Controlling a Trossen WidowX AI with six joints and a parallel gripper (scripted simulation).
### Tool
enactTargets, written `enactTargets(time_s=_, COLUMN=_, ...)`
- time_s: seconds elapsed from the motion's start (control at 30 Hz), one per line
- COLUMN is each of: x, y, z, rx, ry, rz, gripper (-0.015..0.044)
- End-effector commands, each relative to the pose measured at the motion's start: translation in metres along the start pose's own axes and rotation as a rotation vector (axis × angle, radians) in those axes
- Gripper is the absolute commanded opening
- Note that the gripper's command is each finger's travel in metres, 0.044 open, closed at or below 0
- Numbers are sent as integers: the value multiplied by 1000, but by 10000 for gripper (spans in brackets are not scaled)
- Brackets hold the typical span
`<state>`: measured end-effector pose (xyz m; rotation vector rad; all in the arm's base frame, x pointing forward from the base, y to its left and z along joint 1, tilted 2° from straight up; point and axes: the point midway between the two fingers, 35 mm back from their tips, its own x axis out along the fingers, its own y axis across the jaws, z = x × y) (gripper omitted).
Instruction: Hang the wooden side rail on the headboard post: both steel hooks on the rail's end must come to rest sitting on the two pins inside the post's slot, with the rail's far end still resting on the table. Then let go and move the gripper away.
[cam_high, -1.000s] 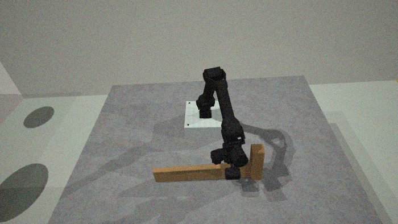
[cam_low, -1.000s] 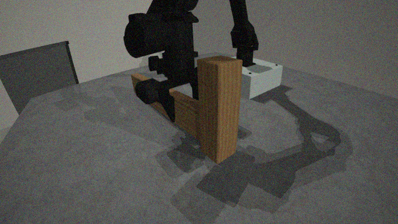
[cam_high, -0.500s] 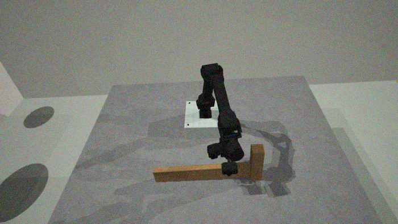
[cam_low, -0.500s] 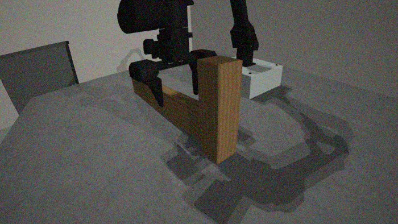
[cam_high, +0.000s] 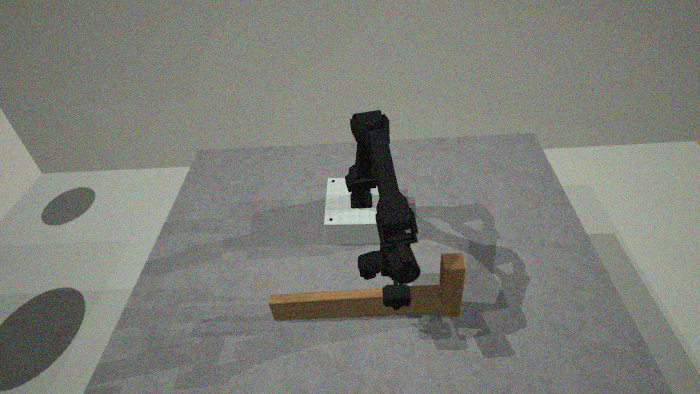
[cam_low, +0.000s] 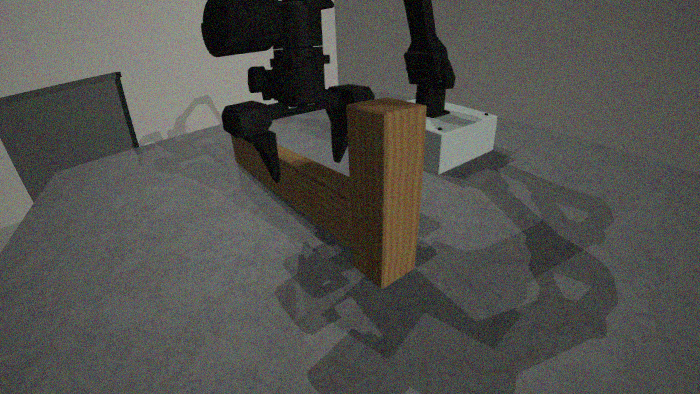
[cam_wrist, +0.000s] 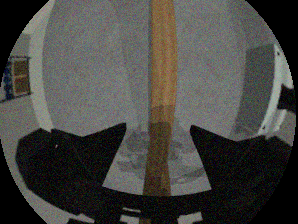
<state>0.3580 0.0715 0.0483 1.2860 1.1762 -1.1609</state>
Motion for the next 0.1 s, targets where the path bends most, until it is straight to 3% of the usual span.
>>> enactTargets(time_s=0.0, x=0, y=0, z=0, rx=2, ry=0, rz=0, gripper=440)
enactTargets(time_s=0.07, x=0, y=0, z=0, rx=2, ry=0, rz=0, gripper=440)
